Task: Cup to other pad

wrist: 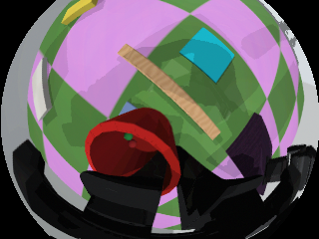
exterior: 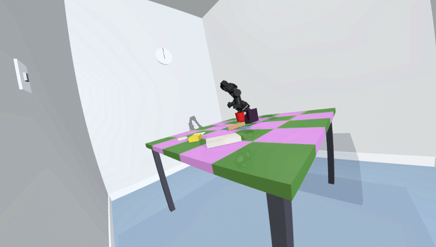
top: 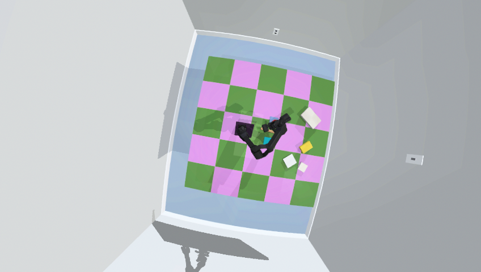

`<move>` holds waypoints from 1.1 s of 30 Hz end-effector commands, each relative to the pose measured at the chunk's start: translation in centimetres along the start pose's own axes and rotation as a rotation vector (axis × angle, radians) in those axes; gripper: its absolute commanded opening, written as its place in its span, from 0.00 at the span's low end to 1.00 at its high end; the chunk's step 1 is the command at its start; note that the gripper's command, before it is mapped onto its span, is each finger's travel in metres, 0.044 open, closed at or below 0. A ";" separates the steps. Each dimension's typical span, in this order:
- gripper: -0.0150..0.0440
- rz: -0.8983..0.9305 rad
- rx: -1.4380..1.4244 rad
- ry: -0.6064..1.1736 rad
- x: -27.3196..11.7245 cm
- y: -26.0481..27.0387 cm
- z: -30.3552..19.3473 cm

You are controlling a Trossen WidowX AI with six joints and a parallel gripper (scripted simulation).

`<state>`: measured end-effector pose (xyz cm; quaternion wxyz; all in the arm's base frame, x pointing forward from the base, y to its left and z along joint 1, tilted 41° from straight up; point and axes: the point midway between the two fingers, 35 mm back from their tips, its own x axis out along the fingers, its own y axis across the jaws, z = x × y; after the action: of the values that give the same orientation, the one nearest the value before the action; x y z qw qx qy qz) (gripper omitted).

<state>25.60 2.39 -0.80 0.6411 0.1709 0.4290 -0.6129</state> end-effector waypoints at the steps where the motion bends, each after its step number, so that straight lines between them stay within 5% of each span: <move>1: 0.25 0.005 -0.005 -0.004 -0.2 -0.5 0.8; 33: 0.25 0.003 -0.005 -0.006 -0.3 -4.2 6.3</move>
<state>24.06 -2.46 3.73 0.6411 0.1707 0.4285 -0.6133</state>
